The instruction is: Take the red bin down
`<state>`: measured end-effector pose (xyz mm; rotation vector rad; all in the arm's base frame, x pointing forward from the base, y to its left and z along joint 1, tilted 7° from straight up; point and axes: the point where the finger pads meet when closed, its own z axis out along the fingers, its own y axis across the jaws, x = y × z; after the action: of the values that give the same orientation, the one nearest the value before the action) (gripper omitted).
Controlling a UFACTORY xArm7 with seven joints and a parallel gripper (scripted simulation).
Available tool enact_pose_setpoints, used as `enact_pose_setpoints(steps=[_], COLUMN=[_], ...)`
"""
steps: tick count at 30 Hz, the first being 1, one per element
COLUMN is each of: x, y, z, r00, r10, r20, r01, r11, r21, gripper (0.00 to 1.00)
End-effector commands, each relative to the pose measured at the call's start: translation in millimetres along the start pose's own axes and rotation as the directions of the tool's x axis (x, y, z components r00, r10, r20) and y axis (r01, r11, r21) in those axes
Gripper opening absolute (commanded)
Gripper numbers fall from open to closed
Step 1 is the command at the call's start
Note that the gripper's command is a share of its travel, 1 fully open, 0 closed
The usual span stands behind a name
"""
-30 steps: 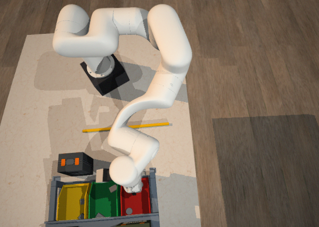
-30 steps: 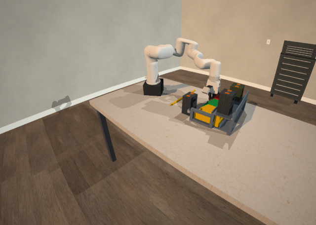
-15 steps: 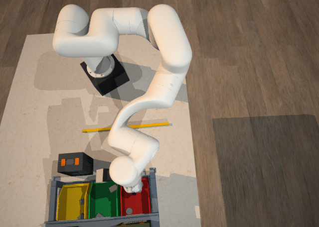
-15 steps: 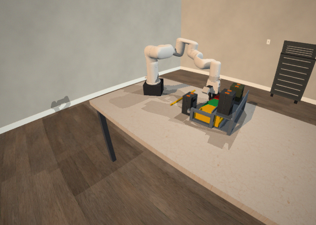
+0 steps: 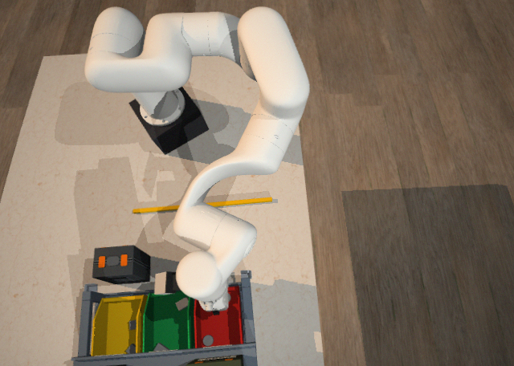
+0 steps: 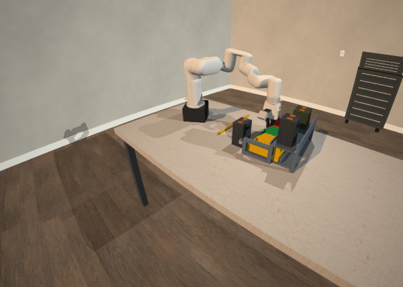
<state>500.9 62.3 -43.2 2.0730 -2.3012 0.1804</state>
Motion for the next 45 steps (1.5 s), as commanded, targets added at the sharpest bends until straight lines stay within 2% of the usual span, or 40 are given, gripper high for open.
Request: enact_pose_setpoints(steps=[1, 19, 24, 36, 41, 45], x=[-0.3, -0.3, -0.3, -0.3, -0.3, -0.3], y=[-1.3, -1.3, -1.3, -1.3, -1.3, -1.3], z=[-2.0, -2.0, -10.0, -10.0, -21.7, -21.7], r00=[1.0, 1.0, 1.0, 1.0, 1.0, 1.0], r10=[0.0, 0.0, 0.0, 0.0, 0.0, 0.0], r20=[0.001, 0.001, 0.001, 0.001, 0.001, 0.001], r01=[0.0, 0.0, 0.0, 0.0, 0.0, 0.0], r11=[1.0, 1.0, 1.0, 1.0, 1.0, 1.0], r21=[0.004, 0.004, 0.004, 0.004, 0.004, 0.004], gripper=[0.0, 0.0, 0.0, 0.0, 0.0, 0.0])
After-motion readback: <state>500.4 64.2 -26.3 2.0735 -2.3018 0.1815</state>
